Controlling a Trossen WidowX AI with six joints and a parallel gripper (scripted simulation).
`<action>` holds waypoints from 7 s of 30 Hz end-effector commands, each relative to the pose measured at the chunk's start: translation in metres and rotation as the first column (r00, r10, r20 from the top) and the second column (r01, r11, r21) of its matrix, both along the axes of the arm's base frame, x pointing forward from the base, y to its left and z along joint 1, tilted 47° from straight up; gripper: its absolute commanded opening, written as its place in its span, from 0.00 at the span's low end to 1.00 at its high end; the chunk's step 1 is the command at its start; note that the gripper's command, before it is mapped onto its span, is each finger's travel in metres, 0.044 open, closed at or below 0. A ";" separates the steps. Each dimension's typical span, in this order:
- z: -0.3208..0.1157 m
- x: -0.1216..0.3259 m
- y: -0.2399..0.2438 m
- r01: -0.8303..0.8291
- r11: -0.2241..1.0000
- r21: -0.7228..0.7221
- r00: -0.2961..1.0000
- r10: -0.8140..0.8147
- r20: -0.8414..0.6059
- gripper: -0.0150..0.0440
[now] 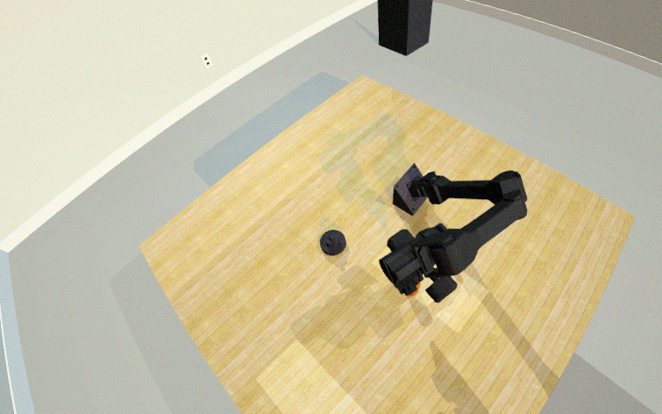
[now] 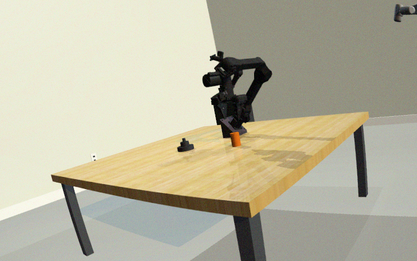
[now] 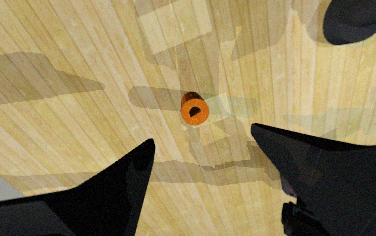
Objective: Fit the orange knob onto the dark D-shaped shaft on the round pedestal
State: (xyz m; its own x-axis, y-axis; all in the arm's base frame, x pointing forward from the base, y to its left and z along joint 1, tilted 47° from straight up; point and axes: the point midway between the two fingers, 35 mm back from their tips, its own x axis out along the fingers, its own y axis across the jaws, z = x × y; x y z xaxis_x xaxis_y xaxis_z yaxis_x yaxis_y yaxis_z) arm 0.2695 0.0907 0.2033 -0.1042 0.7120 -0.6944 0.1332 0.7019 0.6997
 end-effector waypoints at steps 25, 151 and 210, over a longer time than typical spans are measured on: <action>-0.039 -0.006 0.040 -0.114 0.993 0.019 0.988 0.111 0.106 1.00; -0.087 0.055 -0.091 -0.061 0.998 -0.020 0.989 0.063 0.136 0.25; -0.233 0.062 -0.159 -0.113 0.994 0.007 0.988 0.112 0.110 0.25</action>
